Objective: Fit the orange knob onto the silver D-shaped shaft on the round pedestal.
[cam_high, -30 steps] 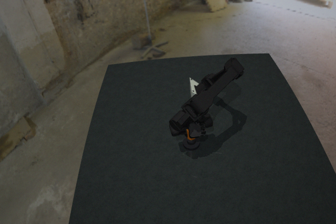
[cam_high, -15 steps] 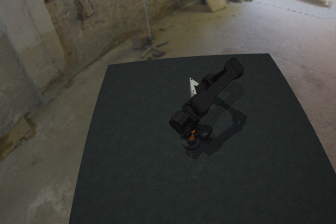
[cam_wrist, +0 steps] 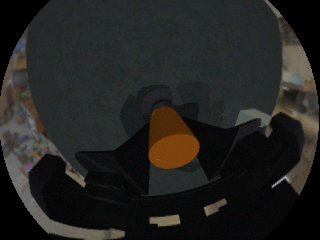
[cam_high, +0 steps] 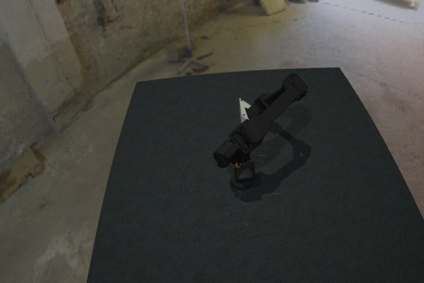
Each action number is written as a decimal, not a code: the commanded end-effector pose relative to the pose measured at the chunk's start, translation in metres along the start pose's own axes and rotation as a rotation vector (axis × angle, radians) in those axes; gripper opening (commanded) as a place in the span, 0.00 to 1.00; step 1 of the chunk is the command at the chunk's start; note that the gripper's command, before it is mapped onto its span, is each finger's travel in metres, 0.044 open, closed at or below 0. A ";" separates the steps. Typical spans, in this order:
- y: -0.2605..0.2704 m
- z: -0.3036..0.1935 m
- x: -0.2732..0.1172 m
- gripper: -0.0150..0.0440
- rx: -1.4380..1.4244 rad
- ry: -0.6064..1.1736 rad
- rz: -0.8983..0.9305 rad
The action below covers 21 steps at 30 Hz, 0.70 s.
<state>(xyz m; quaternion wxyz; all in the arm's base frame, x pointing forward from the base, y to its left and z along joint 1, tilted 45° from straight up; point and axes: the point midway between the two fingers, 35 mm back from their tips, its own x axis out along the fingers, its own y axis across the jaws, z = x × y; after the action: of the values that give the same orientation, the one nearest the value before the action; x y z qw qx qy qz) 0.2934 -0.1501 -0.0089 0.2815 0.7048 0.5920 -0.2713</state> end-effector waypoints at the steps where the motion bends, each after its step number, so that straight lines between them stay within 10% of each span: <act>1: 0.001 0.002 0.000 0.25 0.042 -0.003 0.002; 21: -0.004 -0.001 -0.003 0.25 0.042 -0.003 0.002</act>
<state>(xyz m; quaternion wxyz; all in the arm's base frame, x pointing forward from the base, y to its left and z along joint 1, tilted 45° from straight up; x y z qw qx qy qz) 0.2889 -0.1481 -0.0096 0.2631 0.7105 0.5879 -0.2834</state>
